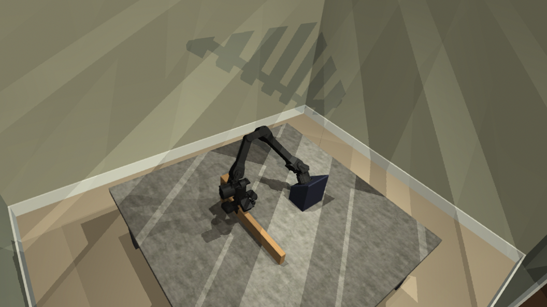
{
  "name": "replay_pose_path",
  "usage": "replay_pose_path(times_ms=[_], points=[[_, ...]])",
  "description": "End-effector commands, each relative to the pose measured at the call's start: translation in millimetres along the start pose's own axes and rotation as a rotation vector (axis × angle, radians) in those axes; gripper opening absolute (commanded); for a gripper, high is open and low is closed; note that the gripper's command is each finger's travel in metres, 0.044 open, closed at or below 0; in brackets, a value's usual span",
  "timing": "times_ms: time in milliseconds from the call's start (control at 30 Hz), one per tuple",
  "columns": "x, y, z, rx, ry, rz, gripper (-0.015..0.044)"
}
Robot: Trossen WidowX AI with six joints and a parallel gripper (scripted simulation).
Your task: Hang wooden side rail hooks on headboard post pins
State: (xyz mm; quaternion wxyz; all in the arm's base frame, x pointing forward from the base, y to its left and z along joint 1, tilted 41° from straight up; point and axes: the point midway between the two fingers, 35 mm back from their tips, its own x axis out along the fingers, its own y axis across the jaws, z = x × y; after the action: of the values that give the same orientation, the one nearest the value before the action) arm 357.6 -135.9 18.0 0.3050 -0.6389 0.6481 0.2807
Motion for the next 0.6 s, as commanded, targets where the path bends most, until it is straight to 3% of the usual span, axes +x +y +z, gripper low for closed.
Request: replay_pose_path(times_ms=[0, 300, 433, 567], points=[[0, 0, 0, 0.000, 0.000, 0.000, 0.0105], [-2, 0, 0, 0.000, 0.000, 0.000, 0.0341], [-23, -1, 0, 0.003, 0.001, -0.002, 0.0440], [-40, 0, 1, 0.005, 0.003, -0.004, 0.0440]])
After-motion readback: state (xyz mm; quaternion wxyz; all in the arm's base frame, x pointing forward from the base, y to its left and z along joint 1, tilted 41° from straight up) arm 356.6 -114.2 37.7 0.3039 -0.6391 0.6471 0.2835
